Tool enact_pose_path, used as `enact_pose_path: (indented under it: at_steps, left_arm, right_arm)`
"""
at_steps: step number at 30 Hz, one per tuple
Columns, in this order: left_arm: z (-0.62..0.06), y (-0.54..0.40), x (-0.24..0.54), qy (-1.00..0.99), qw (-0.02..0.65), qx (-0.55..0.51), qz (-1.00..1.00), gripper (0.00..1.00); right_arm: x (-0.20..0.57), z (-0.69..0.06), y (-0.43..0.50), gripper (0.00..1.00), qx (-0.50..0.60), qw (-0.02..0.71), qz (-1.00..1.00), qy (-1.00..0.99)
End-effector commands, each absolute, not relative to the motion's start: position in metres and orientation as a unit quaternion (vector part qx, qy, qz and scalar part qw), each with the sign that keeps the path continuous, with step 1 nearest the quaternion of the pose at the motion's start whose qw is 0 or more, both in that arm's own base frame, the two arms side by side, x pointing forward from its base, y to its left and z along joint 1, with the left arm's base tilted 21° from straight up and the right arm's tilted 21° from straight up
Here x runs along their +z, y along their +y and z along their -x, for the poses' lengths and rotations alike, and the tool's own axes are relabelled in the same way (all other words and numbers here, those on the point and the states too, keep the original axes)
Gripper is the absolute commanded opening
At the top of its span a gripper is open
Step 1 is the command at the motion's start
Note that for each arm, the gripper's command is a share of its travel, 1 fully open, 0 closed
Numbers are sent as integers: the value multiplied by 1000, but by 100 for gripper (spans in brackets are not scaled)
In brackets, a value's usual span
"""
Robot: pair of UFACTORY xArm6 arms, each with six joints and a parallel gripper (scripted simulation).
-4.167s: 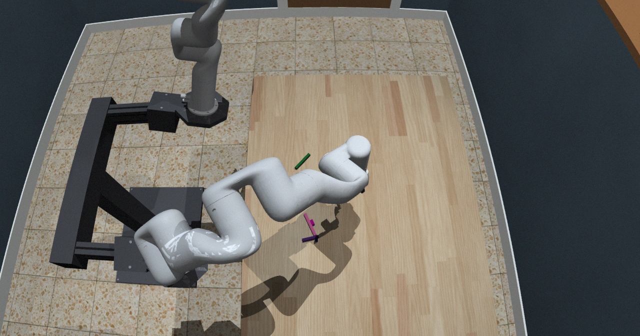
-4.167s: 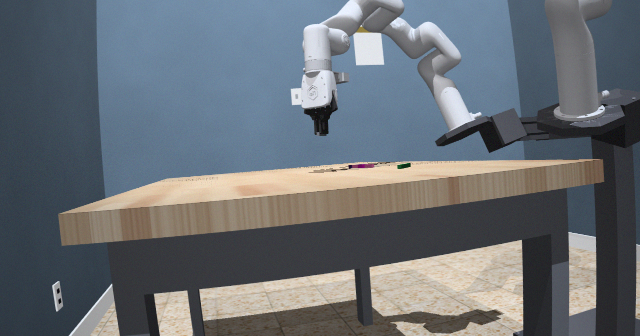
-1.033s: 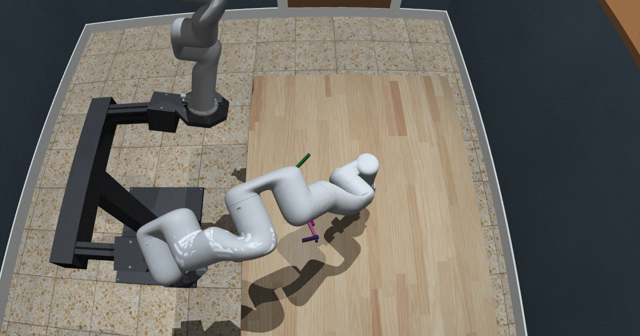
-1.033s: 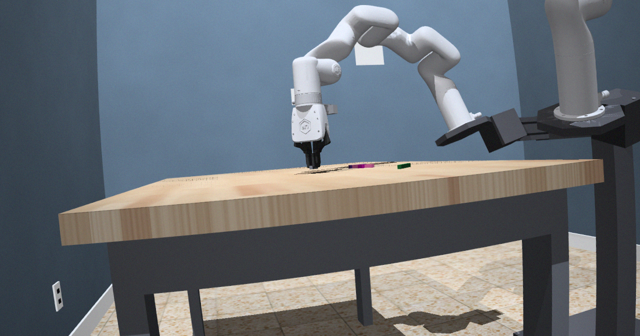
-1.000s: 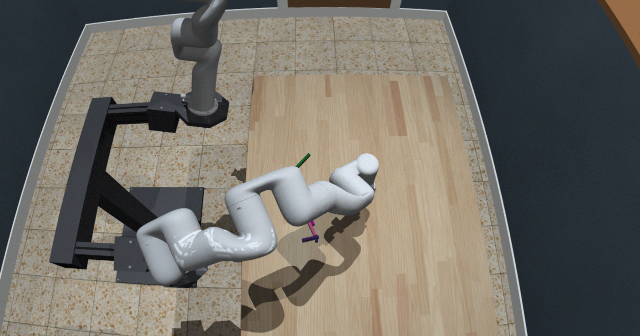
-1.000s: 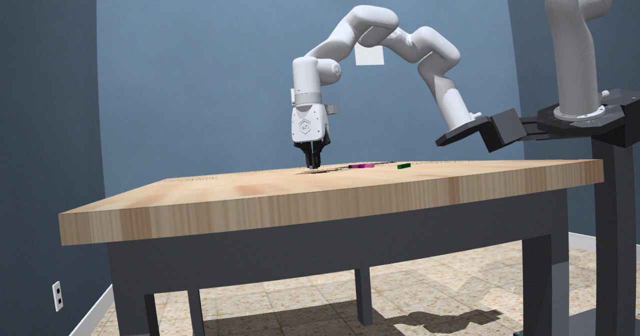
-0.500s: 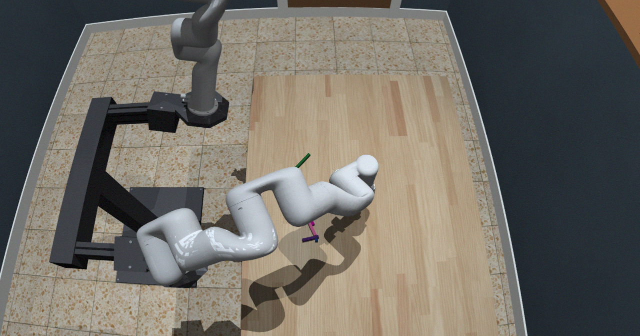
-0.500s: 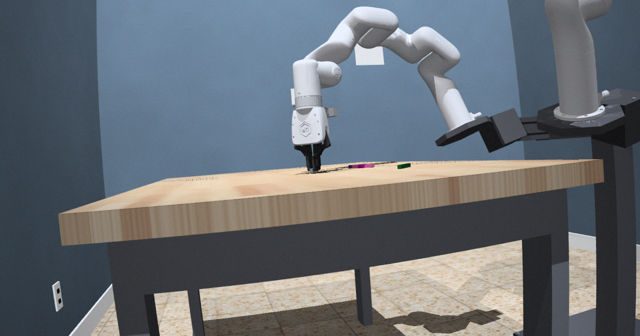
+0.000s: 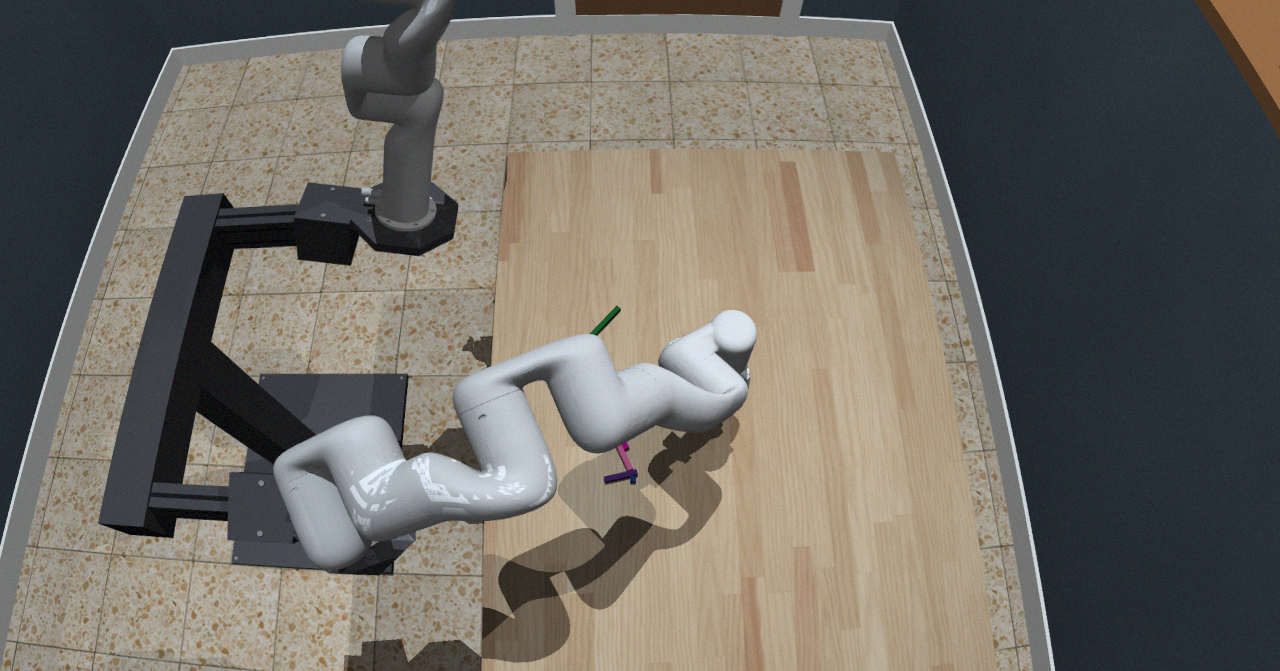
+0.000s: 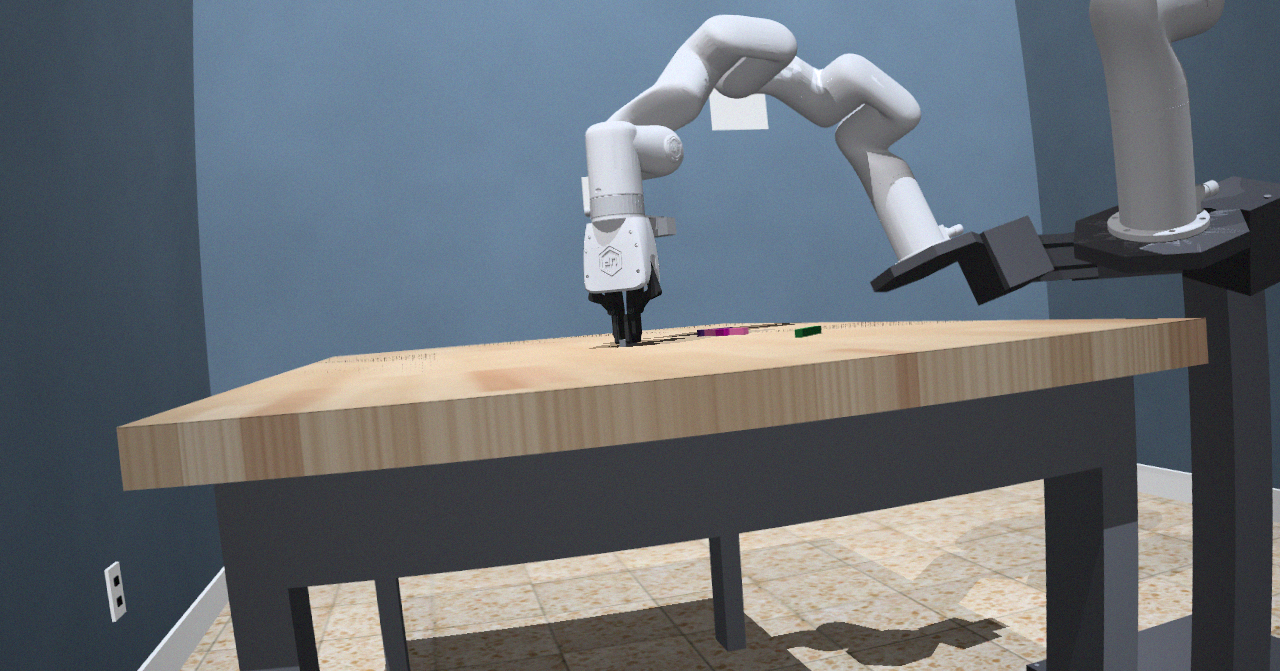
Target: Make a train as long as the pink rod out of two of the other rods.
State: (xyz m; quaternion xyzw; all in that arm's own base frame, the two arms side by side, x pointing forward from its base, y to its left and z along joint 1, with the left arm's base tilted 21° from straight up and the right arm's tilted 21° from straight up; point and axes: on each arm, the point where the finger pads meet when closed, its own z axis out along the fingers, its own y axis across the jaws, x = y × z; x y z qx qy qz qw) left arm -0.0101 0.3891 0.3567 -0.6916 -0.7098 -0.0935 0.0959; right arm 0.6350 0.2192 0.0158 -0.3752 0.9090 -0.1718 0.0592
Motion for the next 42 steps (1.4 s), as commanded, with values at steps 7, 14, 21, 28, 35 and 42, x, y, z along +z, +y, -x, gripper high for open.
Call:
enact_pose_path:
  at_steps: [7,14,21,28,35,42]
  left_arm:
    - [10,390,359,-710,98,-95,691,100]
    - [10,390,359,-710,98,-95,691,100]
    - [10,390,359,-710,98,-95,691,100]
    - [10,390,359,-710,98,-95,691,100]
    - [10,390,359,-710,98,-95,691,100]
    - [10,390,359,-710,98,-95,691,100]
  right_arm:
    - [18,-636,220,6,-172,61,375,909]
    - [18,-636,220,6,-172,61,375,909]
    - [18,-636,220,6,-172,61,375,909]
    - [18,-636,220,6,-172,61,375,909]
    - [18,-636,220,14,-172,61,375,909]
    - [18,-636,220,22,-172,61,375,909]
